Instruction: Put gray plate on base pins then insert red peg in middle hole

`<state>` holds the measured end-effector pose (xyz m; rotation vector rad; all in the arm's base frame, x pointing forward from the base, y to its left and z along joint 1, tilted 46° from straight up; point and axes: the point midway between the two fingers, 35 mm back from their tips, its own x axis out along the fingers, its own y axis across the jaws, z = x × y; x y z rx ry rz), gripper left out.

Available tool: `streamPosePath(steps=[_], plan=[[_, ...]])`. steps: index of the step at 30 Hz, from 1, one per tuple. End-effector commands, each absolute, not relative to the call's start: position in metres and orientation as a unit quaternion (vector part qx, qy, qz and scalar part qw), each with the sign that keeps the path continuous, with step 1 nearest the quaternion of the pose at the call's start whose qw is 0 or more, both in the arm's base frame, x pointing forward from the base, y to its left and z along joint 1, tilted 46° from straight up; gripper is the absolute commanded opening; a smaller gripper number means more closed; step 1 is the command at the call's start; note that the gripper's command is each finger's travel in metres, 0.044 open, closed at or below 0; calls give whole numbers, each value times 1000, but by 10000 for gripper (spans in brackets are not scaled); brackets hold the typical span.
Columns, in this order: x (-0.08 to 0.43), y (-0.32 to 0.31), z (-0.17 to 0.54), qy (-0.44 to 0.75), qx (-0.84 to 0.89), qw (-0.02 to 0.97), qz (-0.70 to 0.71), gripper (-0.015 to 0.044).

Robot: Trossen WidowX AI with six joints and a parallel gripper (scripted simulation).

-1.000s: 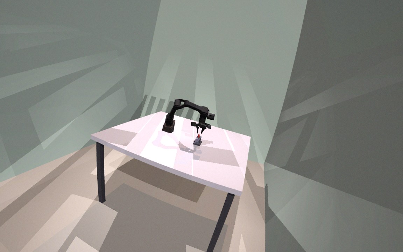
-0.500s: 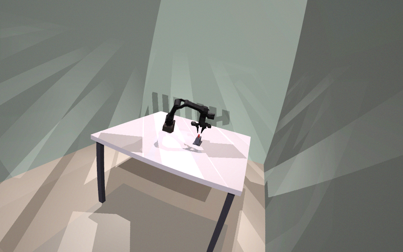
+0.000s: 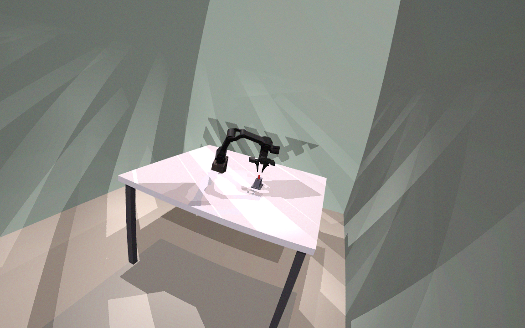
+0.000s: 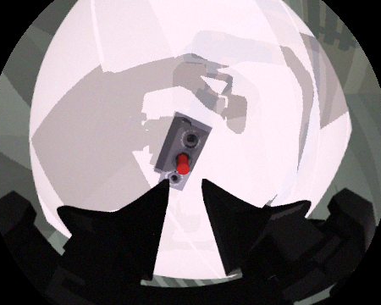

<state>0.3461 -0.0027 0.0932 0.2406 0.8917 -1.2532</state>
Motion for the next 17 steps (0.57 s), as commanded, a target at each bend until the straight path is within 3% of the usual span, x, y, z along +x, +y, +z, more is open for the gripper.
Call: streamPosePath(steps=[1,17], plan=[[346,0,96,400,112,712,-566,150],[344,5,101,401,112,712,-566,150]])
